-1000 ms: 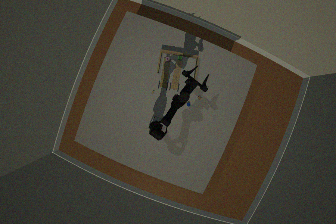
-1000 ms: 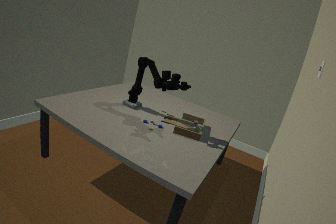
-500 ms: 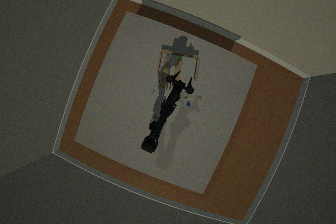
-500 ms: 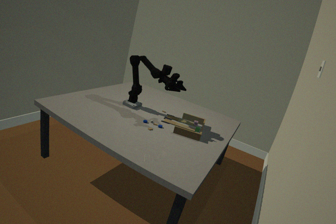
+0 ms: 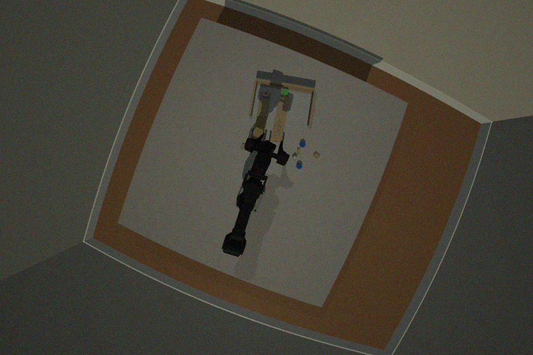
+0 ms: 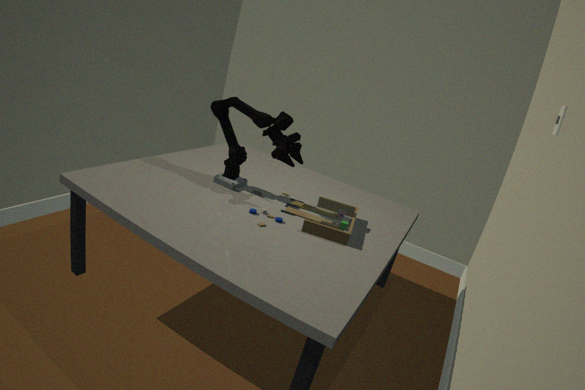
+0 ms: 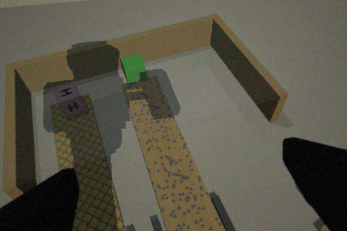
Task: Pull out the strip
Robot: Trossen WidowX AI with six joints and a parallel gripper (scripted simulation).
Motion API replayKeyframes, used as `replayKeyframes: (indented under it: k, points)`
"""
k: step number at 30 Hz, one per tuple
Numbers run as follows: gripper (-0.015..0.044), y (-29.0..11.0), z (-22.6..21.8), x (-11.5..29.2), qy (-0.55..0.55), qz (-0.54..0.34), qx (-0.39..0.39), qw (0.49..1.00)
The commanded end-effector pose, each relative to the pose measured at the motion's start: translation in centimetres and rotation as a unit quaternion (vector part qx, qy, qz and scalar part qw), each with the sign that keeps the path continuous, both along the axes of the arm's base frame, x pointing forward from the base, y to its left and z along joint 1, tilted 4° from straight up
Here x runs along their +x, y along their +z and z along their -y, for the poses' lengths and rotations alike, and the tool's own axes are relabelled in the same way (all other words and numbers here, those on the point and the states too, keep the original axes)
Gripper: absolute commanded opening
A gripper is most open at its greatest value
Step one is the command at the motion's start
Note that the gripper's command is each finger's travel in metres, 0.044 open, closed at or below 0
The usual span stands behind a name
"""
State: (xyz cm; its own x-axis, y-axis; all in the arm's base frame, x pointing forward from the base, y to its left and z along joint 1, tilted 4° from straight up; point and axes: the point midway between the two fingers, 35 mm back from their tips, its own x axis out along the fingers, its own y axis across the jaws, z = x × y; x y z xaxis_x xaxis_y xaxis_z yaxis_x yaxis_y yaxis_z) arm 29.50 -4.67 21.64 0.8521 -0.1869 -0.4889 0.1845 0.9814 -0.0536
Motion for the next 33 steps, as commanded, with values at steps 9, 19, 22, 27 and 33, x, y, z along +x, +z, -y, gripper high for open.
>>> replayKeyframes:
  k: [9,19,22,27,33]
  points:
    - [0.04,-0.6,-0.2,-0.8,0.0,-0.015,0.003,1.0]
    - [0.04,-0.6,-0.2,-0.8,0.0,-0.015,0.003,1.0]
    - [0.0348,-0.7,-0.4,-0.6,0.003,-0.021,0.003,1.0]
    - [0.0216,-1.9,-1.6,1.6,0.035,-0.091,0.012,0.995]
    - [0.0059,-4.9,-3.3,4.1,0.063,-0.225,0.025,0.972]
